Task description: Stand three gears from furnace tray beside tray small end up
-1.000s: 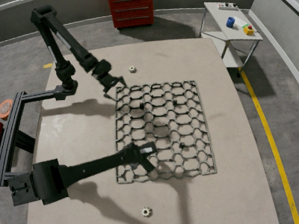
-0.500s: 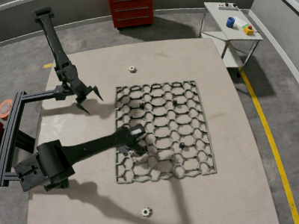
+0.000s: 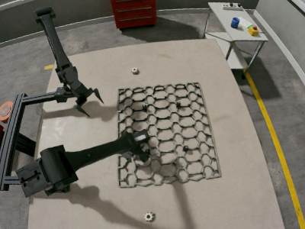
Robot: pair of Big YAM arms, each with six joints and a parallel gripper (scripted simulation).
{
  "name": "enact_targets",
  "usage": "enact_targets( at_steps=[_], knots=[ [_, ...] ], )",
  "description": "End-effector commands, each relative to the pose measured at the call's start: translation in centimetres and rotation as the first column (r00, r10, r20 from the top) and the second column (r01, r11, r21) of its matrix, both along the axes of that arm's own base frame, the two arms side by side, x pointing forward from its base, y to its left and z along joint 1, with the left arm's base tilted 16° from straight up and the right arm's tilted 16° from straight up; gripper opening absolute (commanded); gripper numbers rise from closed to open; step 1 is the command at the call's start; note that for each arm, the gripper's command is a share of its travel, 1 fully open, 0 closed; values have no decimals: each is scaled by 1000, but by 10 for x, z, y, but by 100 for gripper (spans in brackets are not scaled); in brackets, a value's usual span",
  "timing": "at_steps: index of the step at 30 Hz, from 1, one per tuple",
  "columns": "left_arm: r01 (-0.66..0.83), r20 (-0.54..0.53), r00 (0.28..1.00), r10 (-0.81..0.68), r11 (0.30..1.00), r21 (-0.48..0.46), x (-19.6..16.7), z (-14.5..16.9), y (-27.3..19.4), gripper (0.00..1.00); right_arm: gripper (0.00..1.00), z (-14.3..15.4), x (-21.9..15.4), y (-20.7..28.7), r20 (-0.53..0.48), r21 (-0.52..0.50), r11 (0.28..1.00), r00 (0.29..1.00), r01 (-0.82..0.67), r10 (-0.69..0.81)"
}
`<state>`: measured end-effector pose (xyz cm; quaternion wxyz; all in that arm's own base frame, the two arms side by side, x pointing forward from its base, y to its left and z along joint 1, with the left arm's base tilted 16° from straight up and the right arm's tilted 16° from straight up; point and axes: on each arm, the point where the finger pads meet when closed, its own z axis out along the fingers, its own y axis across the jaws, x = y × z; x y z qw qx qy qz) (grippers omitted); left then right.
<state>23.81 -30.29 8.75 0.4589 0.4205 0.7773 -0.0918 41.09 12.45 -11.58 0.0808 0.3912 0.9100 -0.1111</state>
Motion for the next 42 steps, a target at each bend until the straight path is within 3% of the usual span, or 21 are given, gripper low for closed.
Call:
enact_targets(
  at_steps=[1, 8, 33, 37, 40, 41, 42],
  knots=[
    [-11, 14, 1000, 12, 999, -49, 8, 17, -11, 100, 86, -9, 5, -3, 5, -2, 1000, 1000, -8, 8],
    [-11, 14, 1000, 12, 999, -49, 8, 17, -11, 100, 86, -20, 4, -8, 3, -4, 1000, 1000, -2, 2],
    [-11, 14, 1000, 12, 999, -49, 8, 17, -11, 100, 57, -32, 6, -6, 5, -2, 1000, 1000, -8, 8],
    [-11, 14, 1000, 12, 999, -49, 8, 17, -11, 100, 11, -2, 9, 8, 33, 9, 1000, 999, -11, 11],
    [-11, 21, 1000, 13, 998, -60, 9, 19, -12, 100, 45, 9, 9, 11, 34, 11, 1000, 999, -11, 10],
    [-21, 21, 1000, 23, 998, -62, 13, 20, -9, 100, 53, 15, 10, 13, 38, 12, 1000, 999, -11, 10],
    [-18, 21, 1000, 20, 998, -65, 12, 21, -9, 100, 53, 24, 14, 17, 45, 16, 1000, 999, -11, 10]
  ],
)
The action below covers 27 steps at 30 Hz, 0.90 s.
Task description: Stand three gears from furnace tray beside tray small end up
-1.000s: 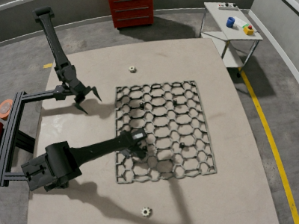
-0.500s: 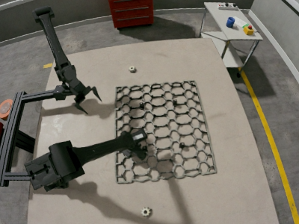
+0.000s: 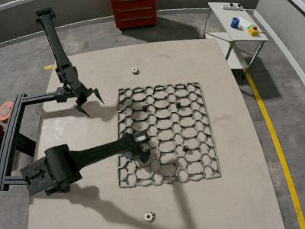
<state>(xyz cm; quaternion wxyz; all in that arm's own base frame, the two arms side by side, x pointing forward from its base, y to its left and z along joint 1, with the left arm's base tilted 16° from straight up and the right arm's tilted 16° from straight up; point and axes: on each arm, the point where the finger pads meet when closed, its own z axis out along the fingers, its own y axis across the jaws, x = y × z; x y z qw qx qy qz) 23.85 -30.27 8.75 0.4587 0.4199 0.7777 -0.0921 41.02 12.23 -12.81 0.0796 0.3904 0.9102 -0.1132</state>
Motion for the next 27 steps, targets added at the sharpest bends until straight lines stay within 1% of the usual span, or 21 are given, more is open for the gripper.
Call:
enact_targets(
  at_steps=[1, 3, 4, 6, 9, 10, 11, 12, 13, 14, 15, 18, 21, 23, 24, 25, 27],
  knots=[
    [-15, 25, 1000, 17, 998, -69, 12, 23, -9, 100, 53, 46, 15, 23, 52, 21, 1000, 999, -10, 9],
    [-10, 24, 1000, 12, 998, -69, 12, 22, -7, 100, 53, 63, 14, 27, 53, 23, 1000, 999, -10, 9],
    [-8, 17, 1000, 9, 998, -58, 9, 15, -2, 100, 53, 71, 13, 30, 53, 23, 1000, 999, -10, 9],
    [-8, 17, 1000, 9, 998, -58, 9, 15, -2, 100, 53, 71, 13, 30, 53, 23, 1000, 999, -10, 9],
    [11, 20, 1000, -10, 999, -51, 9, 13, 3, 100, 53, 86, 12, 34, 54, 25, 1000, 999, -10, 9],
    [10, 29, 1000, -8, 998, -63, 13, 20, -2, 100, 53, 86, 16, 26, 52, 24, 1000, 999, -8, 7],
    [6, 31, 1000, -4, 998, -67, 17, 23, -6, 100, 53, 74, 8, 16, 22, 11, 1000, 1000, -17, 17],
    [-3, 39, 999, 6, 997, -79, 25, 31, -11, 100, 53, 74, 10, 12, 17, 12, 999, 999, -31, 31],
    [-29, 27, 999, 31, 997, -78, 32, 28, -6, 100, 53, 75, 12, 5, 13, 14, 999, 999, -52, 52],
    [-51, 25, 998, 53, 996, -77, 39, 27, -2, 100, 53, 84, 18, -2, 27, 21, 997, 997, -70, 70],
    [-79, 23, 997, 80, 994, -74, 48, 26, 4, 100, 53, 81, 13, -15, 14, 20, 996, 996, -89, 89],
    [-225, 2, 974, 226, 973, -52, 95, 19, 44, 100, 53, 88, 23, -72, 12, 32, 990, 990, -140, 140],
    [-398, -20, 917, 398, 916, -42, 144, 12, 100, 100, 53, 95, 24, -131, 23, 40, 989, 990, -143, 143],
    [-398, -20, 917, 398, 916, -42, 144, 12, 100, 100, 53, 95, 24, -131, 23, 40, 989, 990, -143, 143],
    [-450, -19, 893, 450, 892, -30, 160, 9, 122, 100, 53, 103, 32, -153, 49, 38, 989, 988, -146, 144],
    [-506, -27, 862, 506, 862, -27, 174, 7, 145, 100, 53, 101, 20, -174, 36, 41, 989, 989, -146, 144],
    [-607, -41, 794, 606, 794, -21, 197, 1, 191, 100, 53, 106, 13, -209, 49, 38, 989, 989, -143, 141]
  ],
)
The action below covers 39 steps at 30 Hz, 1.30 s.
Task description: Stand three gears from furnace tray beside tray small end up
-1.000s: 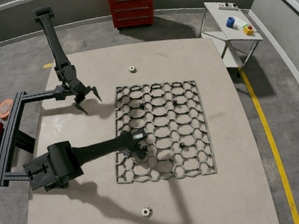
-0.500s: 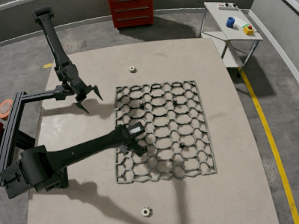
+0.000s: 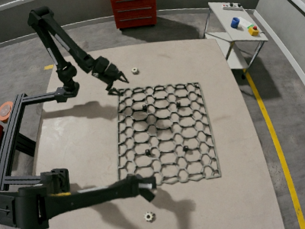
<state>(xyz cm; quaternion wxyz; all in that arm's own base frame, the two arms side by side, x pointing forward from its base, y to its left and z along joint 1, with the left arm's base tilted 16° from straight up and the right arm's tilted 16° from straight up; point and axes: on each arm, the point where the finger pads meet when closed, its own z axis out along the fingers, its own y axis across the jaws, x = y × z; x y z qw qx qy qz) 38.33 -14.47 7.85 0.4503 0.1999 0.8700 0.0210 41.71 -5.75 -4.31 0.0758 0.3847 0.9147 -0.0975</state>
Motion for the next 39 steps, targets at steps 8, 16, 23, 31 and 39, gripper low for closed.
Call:
enact_targets(
  at_steps=[8, 16, 23, 31, 39],
  knots=[
    [-488, -29, 872, 488, 873, -11, 87, -11, 205, 100, 53, 33, -30, -125, 80, -17, 995, 992, -98, 99],
    [-666, -55, 745, 665, 746, -2, 76, -24, 308, 100, 53, 25, -47, -173, 45, -32, 999, 999, -23, 24],
    [-758, -84, 649, 756, 652, 10, 53, -40, 368, 100, 53, 28, -51, -179, 43, -46, 999, 999, 3, -1],
    [-760, -70, 648, 759, 650, 5, 55, -33, 370, 100, 53, 28, -51, -179, 43, -46, 999, 999, 3, -1],
    [-760, -70, 648, 759, 650, 5, 55, -33, 370, 100, 53, 9, -46, -187, 32, -41, 999, 999, -1, 2]
  ],
)
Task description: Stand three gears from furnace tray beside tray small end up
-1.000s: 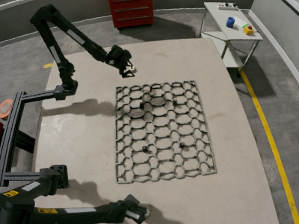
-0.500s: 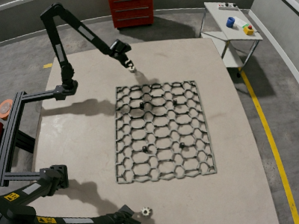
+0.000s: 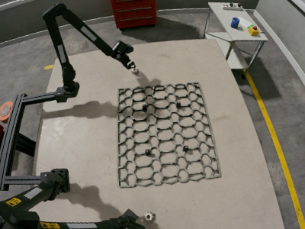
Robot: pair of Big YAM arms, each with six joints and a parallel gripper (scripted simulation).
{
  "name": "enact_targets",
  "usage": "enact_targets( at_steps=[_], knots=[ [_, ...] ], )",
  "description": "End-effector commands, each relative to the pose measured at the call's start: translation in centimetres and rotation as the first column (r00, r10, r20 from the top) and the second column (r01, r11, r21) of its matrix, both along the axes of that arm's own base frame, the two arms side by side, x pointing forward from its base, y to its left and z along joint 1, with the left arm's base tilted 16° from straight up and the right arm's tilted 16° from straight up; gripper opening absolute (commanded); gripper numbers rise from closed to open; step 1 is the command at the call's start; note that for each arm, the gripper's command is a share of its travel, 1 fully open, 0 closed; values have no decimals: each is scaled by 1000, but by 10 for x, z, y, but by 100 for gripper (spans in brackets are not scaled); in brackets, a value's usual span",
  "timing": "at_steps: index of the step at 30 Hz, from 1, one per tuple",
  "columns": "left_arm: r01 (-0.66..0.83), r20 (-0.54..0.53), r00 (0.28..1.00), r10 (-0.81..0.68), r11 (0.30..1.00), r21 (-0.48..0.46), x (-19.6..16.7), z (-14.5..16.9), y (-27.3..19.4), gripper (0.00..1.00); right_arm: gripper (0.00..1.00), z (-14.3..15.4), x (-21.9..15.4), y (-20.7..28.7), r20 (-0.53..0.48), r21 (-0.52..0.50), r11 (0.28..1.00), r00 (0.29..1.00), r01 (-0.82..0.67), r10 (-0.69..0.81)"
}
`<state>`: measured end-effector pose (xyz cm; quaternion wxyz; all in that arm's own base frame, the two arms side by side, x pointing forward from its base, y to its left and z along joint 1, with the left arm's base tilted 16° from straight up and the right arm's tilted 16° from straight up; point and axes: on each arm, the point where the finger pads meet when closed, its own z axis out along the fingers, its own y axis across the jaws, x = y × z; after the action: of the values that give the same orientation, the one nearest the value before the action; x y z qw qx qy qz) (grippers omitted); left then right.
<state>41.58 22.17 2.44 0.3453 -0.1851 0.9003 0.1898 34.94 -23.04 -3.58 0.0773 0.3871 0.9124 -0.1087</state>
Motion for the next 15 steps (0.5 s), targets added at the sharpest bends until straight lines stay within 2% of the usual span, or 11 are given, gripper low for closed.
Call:
enact_targets(
  at_steps=[1, 6, 12, 15],
  knots=[
    [2, 60, 998, -2, 1000, 14, 22, 21, 4, 100, 53, -2, 20, -18, 37, -19, 1000, 999, -3, 4],
    [8, 40, 999, -9, 1000, 14, 15, 15, 1, 100, 53, -13, 21, -22, 37, -18, 1000, 999, -4, 5],
    [8, 40, 999, -9, 1000, 14, 15, 15, 1, 100, 53, -10, 26, -20, 51, -27, 1000, 999, -15, 16],
    [8, 40, 999, -9, 1000, 14, 15, 15, 1, 100, 53, -25, 15, -16, 22, -10, 1000, 1000, -12, 13]
  ],
)
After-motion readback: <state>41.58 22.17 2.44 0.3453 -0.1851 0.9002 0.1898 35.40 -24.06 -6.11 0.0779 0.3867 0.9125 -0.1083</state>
